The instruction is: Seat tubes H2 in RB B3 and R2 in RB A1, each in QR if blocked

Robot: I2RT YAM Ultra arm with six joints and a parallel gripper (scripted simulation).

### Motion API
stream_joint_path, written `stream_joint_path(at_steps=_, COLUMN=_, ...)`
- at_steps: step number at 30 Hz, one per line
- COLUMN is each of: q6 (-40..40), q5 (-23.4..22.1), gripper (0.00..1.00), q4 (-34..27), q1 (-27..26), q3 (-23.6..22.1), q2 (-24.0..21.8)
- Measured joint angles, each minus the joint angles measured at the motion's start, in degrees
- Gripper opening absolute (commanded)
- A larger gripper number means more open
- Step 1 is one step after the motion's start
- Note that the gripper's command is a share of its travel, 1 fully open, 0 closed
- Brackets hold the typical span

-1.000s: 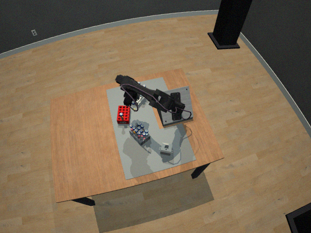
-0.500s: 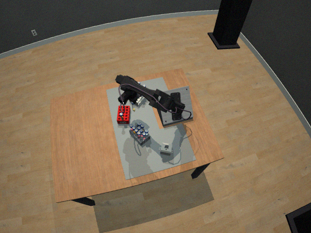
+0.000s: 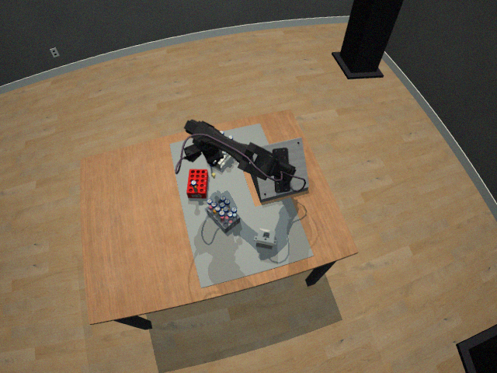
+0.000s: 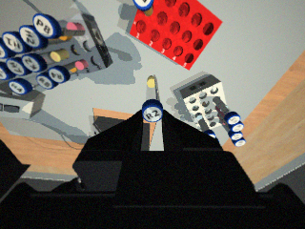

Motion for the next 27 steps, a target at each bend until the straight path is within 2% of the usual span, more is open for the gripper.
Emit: stream_joint_path(at_steps=27, q6=44.6, q5=0.0, gripper=0.00, q4=0.0, q1=0.0, q3=0.0, q2=0.0)
